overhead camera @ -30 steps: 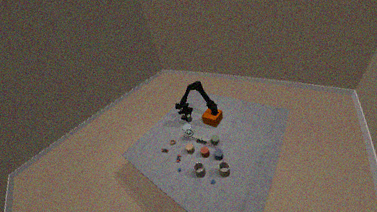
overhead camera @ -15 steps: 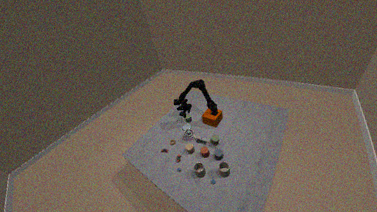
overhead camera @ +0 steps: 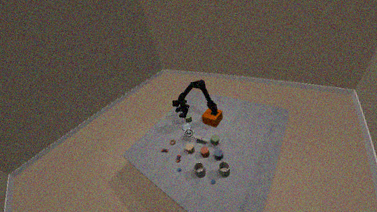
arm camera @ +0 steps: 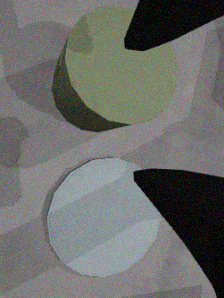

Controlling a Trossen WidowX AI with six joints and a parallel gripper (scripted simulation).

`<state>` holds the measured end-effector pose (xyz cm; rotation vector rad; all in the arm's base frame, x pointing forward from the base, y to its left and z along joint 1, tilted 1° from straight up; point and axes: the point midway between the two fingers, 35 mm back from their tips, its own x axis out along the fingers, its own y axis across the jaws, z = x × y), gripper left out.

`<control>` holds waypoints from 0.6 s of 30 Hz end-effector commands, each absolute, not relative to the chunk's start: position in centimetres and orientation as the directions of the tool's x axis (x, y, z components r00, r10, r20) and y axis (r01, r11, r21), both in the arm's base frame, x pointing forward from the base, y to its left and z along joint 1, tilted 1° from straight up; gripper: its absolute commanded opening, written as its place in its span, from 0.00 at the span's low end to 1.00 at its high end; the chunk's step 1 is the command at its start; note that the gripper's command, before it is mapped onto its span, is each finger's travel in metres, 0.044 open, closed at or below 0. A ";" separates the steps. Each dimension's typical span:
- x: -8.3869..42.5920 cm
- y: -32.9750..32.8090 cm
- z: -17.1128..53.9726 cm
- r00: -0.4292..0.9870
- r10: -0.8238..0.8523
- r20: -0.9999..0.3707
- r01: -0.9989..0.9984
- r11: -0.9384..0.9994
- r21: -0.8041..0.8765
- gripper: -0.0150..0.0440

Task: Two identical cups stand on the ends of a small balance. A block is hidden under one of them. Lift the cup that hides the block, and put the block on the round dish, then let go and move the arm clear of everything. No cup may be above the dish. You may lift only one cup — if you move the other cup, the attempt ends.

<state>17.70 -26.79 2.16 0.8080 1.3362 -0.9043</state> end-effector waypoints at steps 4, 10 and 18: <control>19.6 -25.8 2.5 0.015 -0.077 -0.997 0.776 0.630 -0.036 0.69; 21.3 -24.8 2.9 0.019 -0.069 -0.997 0.629 0.777 -0.041 0.69; 23.5 -23.1 3.3 0.023 -0.058 -0.998 0.392 0.919 -0.045 0.69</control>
